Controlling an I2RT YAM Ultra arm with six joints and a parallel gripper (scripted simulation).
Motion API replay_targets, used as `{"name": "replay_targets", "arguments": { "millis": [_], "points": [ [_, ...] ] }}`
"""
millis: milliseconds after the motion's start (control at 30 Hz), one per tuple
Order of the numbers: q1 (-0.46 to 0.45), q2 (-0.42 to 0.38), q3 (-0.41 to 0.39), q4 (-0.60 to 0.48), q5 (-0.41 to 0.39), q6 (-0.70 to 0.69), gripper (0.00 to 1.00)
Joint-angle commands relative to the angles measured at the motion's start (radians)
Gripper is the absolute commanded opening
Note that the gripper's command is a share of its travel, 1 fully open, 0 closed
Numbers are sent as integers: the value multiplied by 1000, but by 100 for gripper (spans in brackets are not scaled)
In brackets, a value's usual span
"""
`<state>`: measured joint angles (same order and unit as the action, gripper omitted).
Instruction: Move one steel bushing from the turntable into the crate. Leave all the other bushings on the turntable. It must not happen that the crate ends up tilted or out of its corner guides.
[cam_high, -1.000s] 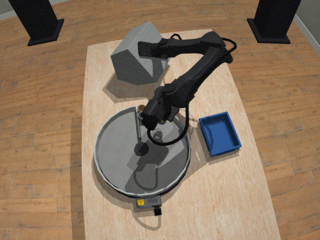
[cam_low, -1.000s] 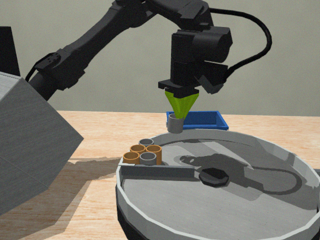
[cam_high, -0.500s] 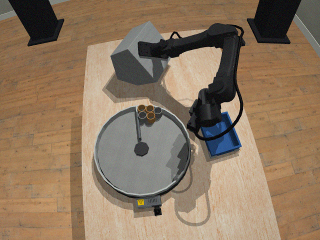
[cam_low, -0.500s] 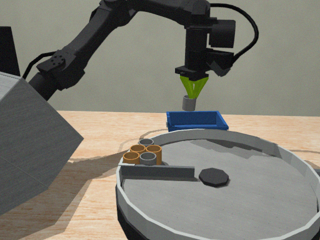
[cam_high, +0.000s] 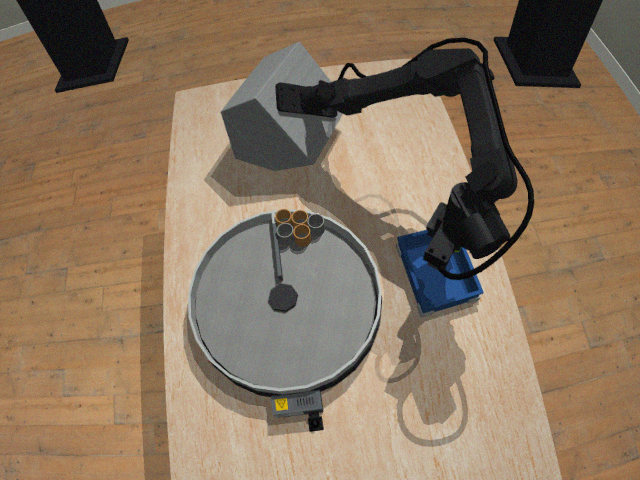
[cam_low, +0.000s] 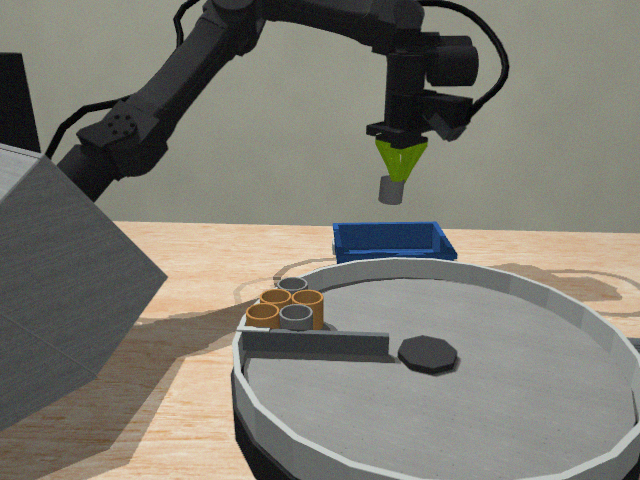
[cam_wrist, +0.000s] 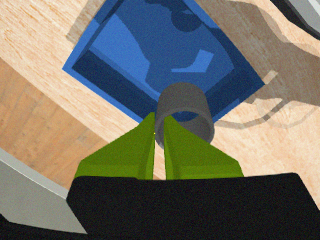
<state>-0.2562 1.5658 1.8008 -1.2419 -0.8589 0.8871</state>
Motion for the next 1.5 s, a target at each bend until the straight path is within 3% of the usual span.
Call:
{"name": "replay_targets", "arguments": {
  "millis": [0, 300, 1467],
  "points": [
    [2, 10, 61, -35, 44, 73, 0],
    [13, 7, 101, -53, 56, 92, 0],
    [8, 8, 104, -56, 57, 88, 0]
  ]
}}
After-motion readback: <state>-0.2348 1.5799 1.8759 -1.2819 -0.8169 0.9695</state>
